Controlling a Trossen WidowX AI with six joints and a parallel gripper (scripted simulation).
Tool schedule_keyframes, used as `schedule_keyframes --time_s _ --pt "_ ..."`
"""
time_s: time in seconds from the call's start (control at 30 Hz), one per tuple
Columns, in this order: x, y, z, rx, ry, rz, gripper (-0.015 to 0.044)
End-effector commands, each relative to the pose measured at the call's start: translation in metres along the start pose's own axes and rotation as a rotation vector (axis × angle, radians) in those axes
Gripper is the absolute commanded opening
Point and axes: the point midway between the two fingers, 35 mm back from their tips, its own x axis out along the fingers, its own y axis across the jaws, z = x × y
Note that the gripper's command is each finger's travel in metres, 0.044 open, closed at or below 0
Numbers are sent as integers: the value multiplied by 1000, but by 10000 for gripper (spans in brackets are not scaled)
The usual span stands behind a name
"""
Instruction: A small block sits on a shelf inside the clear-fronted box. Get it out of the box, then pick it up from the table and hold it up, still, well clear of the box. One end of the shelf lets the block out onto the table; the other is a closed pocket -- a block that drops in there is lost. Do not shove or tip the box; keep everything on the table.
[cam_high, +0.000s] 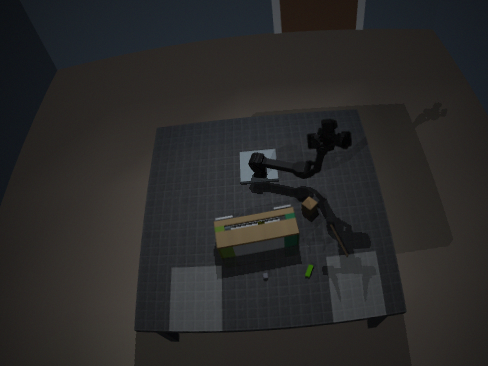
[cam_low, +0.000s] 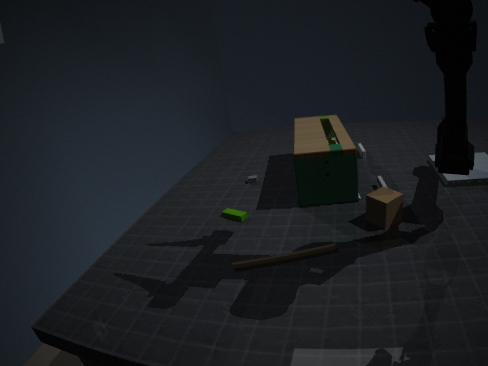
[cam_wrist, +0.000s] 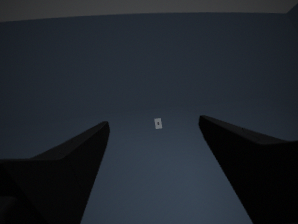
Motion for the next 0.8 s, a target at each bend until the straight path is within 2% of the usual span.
schedule_keyframes --time_s 0.0,0.1,0.3,0.47,0.77 --pt "0 -1 2 0 -4 0 400" --pt "0 -14 34 9 -55 -4 400" --pt "-6 -78 113 243 -128 -86 400" --pt "-2 -128 139 321 -218 -183 400" --pt "-6 -214 173 544 -216 -302 400"
